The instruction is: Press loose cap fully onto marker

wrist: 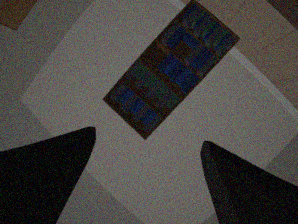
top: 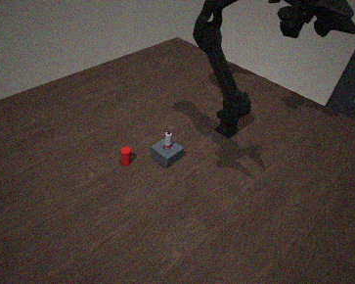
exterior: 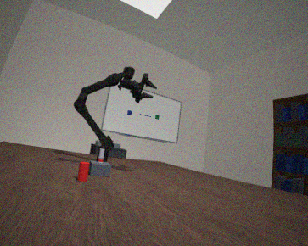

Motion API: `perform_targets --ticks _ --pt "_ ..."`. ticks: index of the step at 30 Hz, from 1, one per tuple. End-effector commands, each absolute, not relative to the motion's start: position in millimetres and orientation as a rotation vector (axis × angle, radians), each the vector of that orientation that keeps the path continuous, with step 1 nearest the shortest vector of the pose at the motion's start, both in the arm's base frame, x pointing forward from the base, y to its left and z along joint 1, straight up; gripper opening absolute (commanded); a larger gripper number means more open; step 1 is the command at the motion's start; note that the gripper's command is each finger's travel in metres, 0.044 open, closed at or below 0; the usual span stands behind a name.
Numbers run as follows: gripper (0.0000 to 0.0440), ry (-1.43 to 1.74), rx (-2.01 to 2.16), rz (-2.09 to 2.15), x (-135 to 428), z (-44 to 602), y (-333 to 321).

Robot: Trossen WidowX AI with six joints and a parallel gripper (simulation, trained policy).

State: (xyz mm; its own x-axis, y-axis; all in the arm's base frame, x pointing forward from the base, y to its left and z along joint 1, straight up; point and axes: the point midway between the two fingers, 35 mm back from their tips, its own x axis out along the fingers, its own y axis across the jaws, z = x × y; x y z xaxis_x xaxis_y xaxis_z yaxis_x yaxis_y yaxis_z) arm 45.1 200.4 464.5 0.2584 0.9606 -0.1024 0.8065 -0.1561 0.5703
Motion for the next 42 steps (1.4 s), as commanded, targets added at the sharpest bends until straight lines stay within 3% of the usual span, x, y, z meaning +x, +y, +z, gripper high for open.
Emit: perform_targets --ticks 1,42 --pt "0.0329 1.594 2.005 0.356 47 462 203" --pt "0.0332 1.483 1.879 -0.095 90 399 218"
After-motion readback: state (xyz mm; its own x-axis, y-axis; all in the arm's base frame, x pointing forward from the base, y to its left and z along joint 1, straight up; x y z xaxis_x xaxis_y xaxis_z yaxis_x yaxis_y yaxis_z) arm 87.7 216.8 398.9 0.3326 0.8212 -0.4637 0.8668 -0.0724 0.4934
